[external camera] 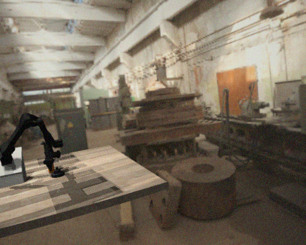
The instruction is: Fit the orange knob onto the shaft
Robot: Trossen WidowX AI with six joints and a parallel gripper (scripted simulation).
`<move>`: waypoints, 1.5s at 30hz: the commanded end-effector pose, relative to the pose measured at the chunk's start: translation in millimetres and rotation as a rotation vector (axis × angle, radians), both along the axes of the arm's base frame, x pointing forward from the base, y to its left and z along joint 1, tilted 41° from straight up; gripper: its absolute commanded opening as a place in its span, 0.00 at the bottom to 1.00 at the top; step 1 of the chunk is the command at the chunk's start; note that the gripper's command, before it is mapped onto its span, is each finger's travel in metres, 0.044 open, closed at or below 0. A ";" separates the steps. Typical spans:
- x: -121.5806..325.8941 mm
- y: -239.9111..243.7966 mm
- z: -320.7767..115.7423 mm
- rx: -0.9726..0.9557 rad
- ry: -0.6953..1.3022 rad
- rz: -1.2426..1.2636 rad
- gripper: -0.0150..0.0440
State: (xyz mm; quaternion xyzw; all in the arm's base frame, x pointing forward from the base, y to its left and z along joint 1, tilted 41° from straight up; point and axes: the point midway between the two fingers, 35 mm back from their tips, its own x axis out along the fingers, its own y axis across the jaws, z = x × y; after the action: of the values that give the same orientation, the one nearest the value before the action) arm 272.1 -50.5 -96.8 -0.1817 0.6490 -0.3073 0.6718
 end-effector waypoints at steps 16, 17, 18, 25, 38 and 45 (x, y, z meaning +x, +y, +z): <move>10.5 79.9 97.8 0.012 -0.017 0.009 0.25; 9.7 82.5 102.0 0.011 -0.018 0.007 0.25; 9.2 84.0 104.6 0.010 -0.018 0.006 0.25; 9.8 82.9 105.8 0.012 -0.019 0.004 0.25; 21.8 52.9 113.8 0.033 -0.024 -0.004 0.25; 27.7 33.5 119.4 0.033 -0.025 0.000 0.25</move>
State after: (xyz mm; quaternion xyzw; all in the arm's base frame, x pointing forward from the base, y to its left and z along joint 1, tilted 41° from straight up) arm 296.0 -9.3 16.8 -0.1664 0.6510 -0.2993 0.6774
